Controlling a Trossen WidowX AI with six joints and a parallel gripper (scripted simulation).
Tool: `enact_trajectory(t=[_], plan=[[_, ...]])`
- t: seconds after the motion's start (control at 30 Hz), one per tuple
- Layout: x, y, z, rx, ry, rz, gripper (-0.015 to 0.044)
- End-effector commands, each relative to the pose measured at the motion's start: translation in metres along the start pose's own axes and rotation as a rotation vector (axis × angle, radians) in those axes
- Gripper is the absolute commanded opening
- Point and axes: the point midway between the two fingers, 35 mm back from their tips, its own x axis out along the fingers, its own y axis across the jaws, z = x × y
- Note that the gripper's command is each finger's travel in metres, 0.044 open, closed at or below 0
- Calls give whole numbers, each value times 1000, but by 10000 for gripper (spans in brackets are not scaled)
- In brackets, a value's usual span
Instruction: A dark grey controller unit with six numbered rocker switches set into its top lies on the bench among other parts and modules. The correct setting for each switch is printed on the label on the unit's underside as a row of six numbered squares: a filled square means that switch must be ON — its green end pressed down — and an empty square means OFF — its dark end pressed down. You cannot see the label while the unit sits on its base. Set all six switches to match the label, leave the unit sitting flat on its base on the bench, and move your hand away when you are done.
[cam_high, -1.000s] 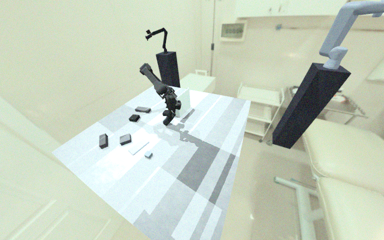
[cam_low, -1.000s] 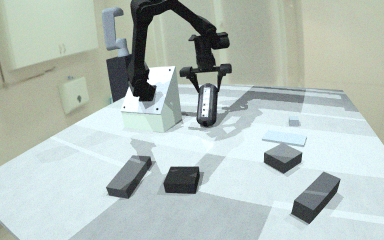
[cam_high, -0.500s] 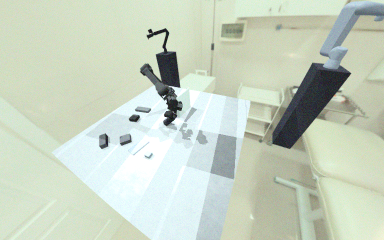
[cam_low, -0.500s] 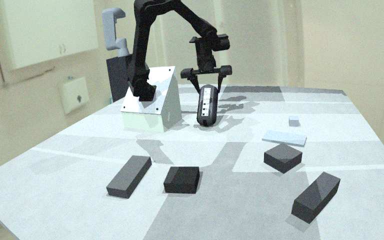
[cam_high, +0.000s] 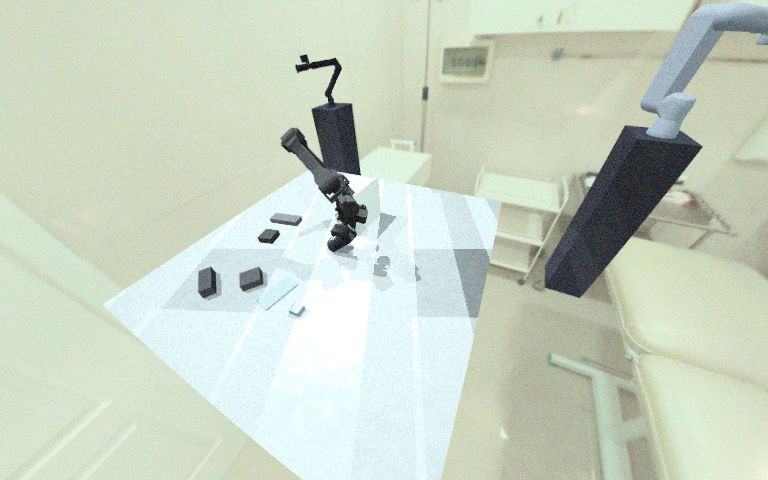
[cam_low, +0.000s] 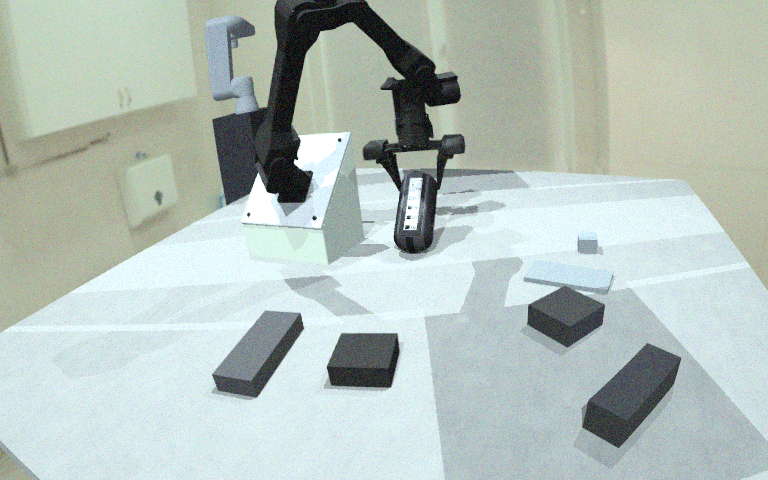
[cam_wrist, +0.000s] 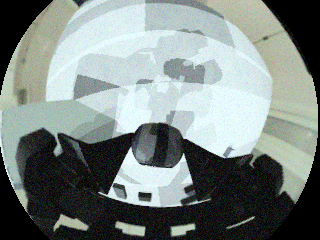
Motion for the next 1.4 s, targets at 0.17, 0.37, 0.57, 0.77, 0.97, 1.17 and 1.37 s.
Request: enact_trajectory(t=[0.17, 0.37, 0.57, 0.77, 0.97, 1.17, 1.37], plan=[[11, 4, 1, 0, 20, 18, 338], [14, 4, 4, 0, 20, 18, 338], [18, 4, 7, 0, 20, 18, 338], [22, 5, 9, 0, 20, 18, 338], [26, 5, 12, 0, 20, 18, 338], [30, 5, 14, 0, 20, 18, 338], [35, 5, 17, 0, 20, 18, 338]])
